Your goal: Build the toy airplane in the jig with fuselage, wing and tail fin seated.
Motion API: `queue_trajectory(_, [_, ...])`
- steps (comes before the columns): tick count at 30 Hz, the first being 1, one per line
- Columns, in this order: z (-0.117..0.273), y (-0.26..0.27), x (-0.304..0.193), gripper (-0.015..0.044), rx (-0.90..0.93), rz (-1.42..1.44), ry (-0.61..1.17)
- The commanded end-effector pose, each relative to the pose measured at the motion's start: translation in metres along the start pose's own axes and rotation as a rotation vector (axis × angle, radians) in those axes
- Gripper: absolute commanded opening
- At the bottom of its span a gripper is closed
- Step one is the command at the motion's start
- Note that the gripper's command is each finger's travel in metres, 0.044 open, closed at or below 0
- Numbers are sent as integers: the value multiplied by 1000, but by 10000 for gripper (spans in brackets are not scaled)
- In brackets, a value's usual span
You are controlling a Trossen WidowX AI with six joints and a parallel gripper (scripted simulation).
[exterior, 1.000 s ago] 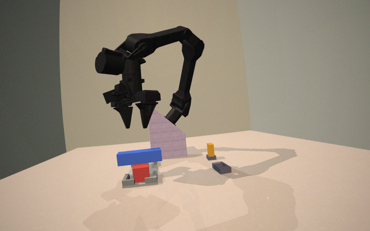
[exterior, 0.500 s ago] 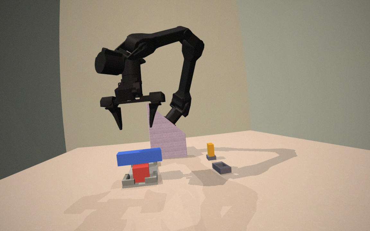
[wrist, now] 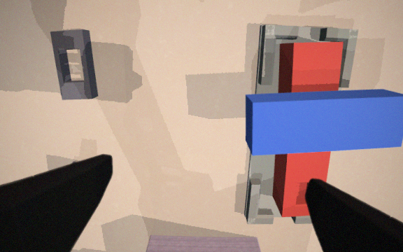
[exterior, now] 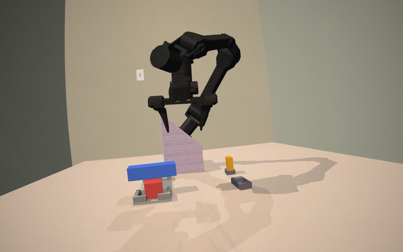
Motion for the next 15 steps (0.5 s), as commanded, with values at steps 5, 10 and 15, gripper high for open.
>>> queue_trajectory(5, [-2, 101, -34, 440, 15, -8, 4])
queue_trajectory(10, [-9, 148, -69, 440, 33, -6, 6])
queue_trajectory(15, [-12, 159, -81, 440, 41, -5, 8])
Point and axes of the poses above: the point midway between the two fingers, 35 mm back from their tips, its own z axis back along the fingers, its own y axis across the jaws, x = y × z, the point moved 8 cm from there along z, back along the fingers, and after that the axes turned 12 degrees about z, right-handed, at the moved point
